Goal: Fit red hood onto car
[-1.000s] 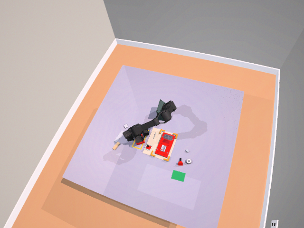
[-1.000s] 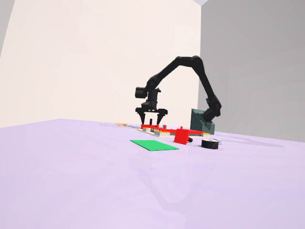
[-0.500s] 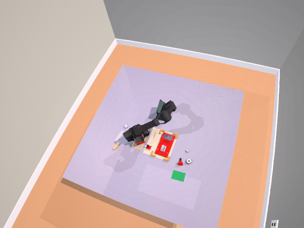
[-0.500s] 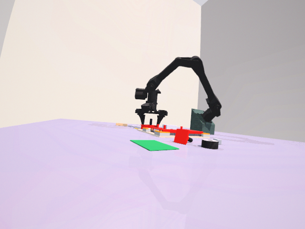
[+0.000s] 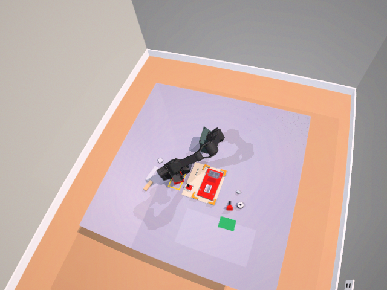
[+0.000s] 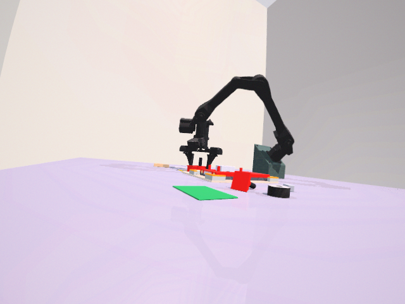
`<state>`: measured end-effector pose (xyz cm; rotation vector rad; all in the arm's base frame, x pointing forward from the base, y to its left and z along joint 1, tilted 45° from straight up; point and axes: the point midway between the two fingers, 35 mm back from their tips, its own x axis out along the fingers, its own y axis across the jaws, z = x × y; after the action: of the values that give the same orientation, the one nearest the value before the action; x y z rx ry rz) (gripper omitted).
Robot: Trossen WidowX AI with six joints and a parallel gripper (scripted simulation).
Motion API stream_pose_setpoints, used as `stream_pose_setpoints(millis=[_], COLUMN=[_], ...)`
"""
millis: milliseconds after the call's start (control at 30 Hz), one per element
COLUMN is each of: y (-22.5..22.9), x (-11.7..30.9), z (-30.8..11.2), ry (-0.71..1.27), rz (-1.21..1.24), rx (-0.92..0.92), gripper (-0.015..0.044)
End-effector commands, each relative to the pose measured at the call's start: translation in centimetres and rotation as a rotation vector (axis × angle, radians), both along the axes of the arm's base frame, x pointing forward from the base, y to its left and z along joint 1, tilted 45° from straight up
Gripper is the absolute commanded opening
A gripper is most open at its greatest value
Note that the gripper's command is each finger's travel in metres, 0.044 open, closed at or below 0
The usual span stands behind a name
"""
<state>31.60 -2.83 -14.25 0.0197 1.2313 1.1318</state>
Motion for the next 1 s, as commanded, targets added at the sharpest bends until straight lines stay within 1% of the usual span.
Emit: stream_pose_setpoints(millis=[0,233,600,967], y=[0.0,0.0,-1.6,-5.0], x=[0.0,0.0,0.2,0.7], z=[0.0,0.0,1.6,5.1], ry=[0.000,0.000,0.001,0.001], rz=[0.000,0.000,0.000,0.000], rx=[0.000,0.000,-0.001,-0.003], gripper=[0.0341,0.0295,0.0006,0.0000])
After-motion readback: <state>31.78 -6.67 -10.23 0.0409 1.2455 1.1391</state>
